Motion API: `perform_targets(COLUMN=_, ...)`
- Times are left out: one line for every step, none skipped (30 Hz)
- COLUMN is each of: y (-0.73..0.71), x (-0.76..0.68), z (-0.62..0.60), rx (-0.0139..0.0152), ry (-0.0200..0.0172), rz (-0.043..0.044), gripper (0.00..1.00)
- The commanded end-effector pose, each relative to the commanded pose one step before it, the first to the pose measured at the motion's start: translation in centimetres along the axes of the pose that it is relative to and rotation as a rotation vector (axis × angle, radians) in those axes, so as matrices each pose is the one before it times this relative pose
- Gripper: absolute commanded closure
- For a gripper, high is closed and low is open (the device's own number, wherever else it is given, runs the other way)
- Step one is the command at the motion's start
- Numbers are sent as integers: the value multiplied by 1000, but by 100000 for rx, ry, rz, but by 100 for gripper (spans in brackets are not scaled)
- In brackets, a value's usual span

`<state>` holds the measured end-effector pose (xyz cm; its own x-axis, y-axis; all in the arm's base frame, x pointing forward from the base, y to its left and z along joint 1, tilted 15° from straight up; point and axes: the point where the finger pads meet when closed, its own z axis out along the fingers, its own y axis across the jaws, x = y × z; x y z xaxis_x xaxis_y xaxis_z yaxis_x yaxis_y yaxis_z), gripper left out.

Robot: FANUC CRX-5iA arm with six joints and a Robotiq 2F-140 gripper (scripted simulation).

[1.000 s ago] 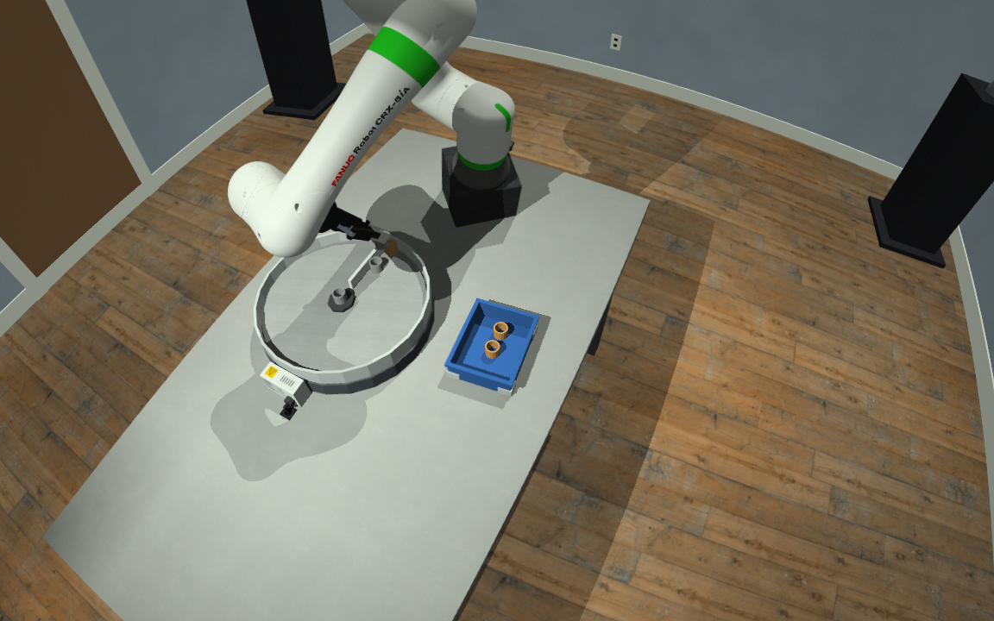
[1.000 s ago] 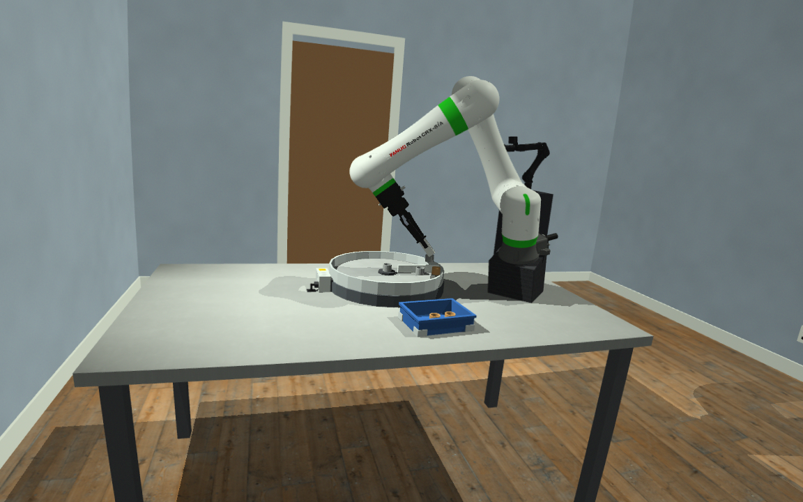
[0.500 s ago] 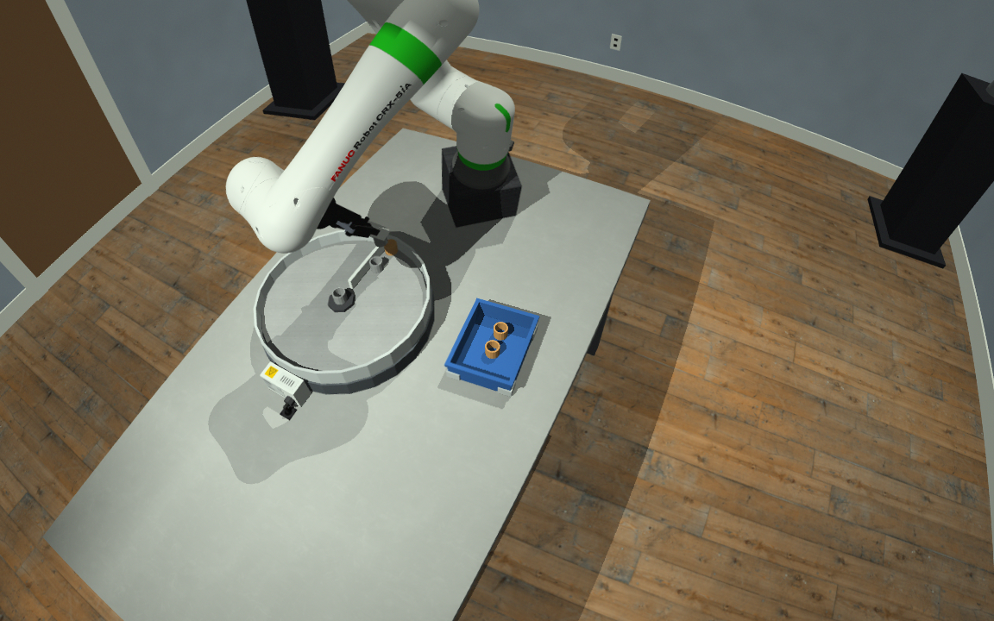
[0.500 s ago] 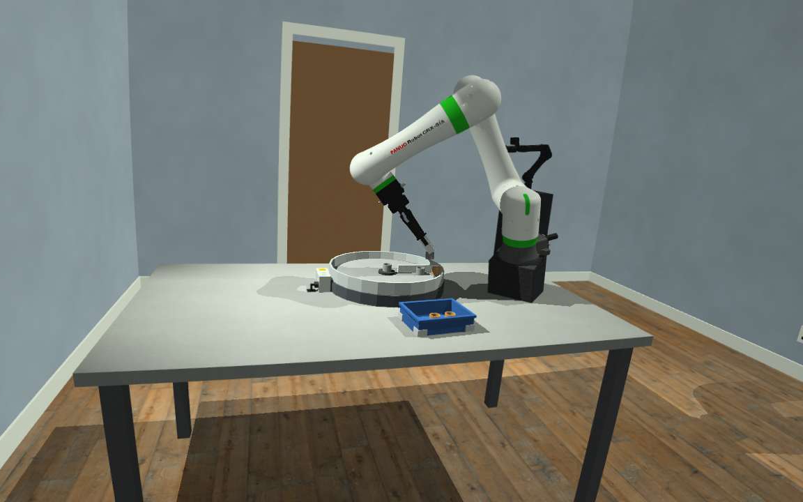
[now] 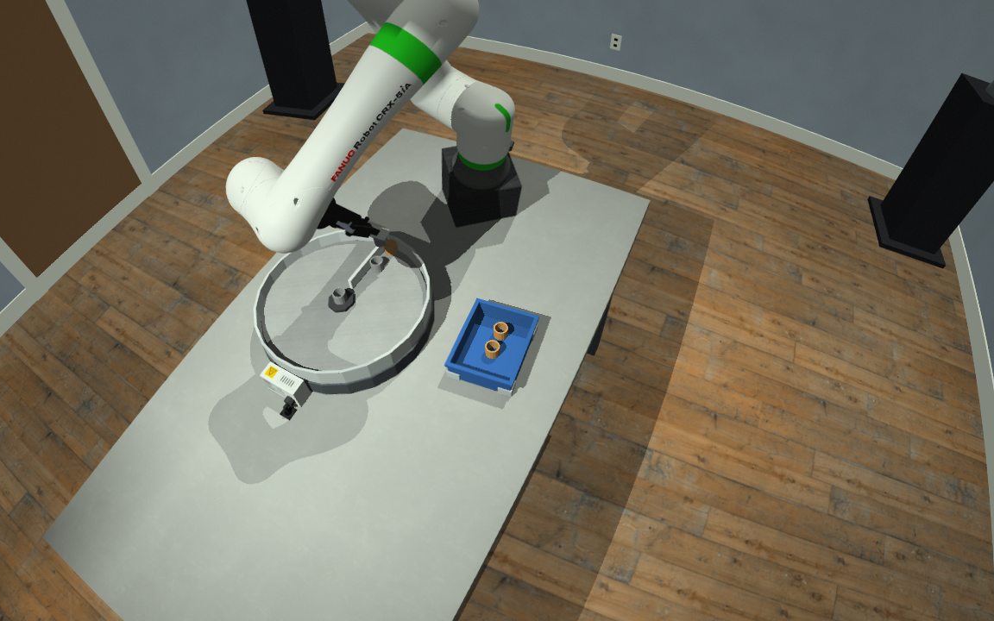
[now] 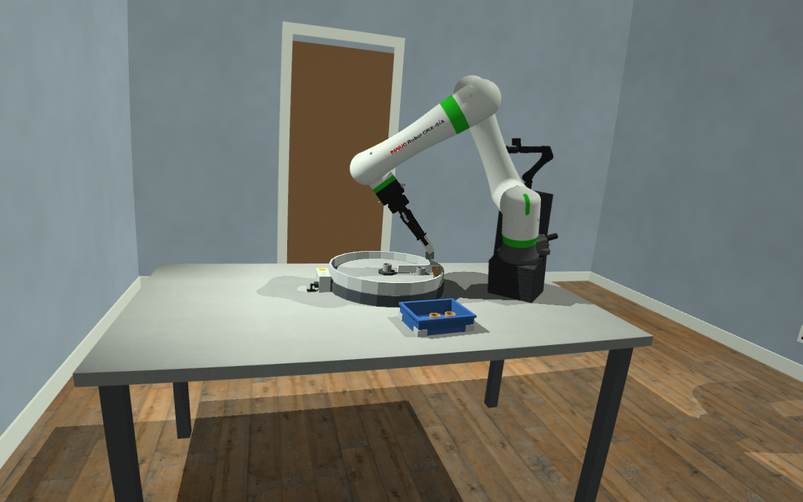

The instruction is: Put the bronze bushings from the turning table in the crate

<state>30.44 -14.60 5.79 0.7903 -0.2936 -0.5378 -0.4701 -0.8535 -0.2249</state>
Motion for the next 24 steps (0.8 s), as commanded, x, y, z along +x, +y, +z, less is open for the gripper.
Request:
perform_targets(y=4, x=5, z=-17, rx=-5, ry=36, rz=10, gripper=100)
perform_targets(y=0, x=0, z=0, rx=0, ry=0, rz=0, gripper=100)
perform_targets(y=0, x=0, z=0, rx=0, ry=0, rz=0, gripper=100)
perform_targets(y=0, x=0, z=0, rx=0, ry=0, rz=0, gripper=100)
perform_targets(y=0, x=0, z=0, rx=0, ry=0, rz=0, gripper=100)
perform_targets(y=0, x=0, z=0, rx=0, ry=0, rz=0, gripper=100)
perform_targets(y=0, x=0, z=0, rx=0, ry=0, rz=0, gripper=100)
perform_targets(y=0, x=0, z=0, rx=0, ry=0, rz=0, gripper=100)
perform_targets(y=0, x=0, z=0, rx=0, ry=0, rz=0, gripper=100)
perform_targets(y=0, x=0, z=0, rx=0, ry=0, rz=0, gripper=100)
perform_targets(y=-3, x=8, z=-7, rx=0, ry=0, rz=0, gripper=100)
perform_targets(y=-18, x=52, z=-44, rx=0, ry=0, rz=0, gripper=100)
perform_targets(y=-45, x=130, z=-110, rx=0, ry=0, rz=0, gripper=100)
perform_targets(y=-80, x=232, z=-195, rx=0, ry=0, rz=0, gripper=100)
perform_targets(y=-120, x=346, z=-291, rx=0, ry=0, rz=0, gripper=100)
perform_targets(y=-160, x=463, z=-391, rx=0, ry=0, rz=0, gripper=100)
perform_targets(y=-199, x=577, z=-486, rx=0, ry=0, rz=0, gripper=100)
perform_targets(y=-234, x=678, z=-571, rx=0, ry=0, rz=0, gripper=100)
perform_targets(y=0, x=0, z=0, rx=0, ry=0, rz=0, gripper=100)
perform_targets(y=0, x=0, z=0, rx=0, ry=0, rz=0, gripper=100)
perform_targets(y=-264, x=762, z=-642, rx=0, ry=0, rz=0, gripper=100)
perform_targets(y=-286, x=826, z=-696, rx=0, ry=0, rz=0, gripper=100)
perform_targets(y=-299, x=866, z=-730, rx=0, ry=0, rz=0, gripper=100)
perform_targets(y=-305, x=881, z=-743, rx=0, ry=0, rz=0, gripper=100)
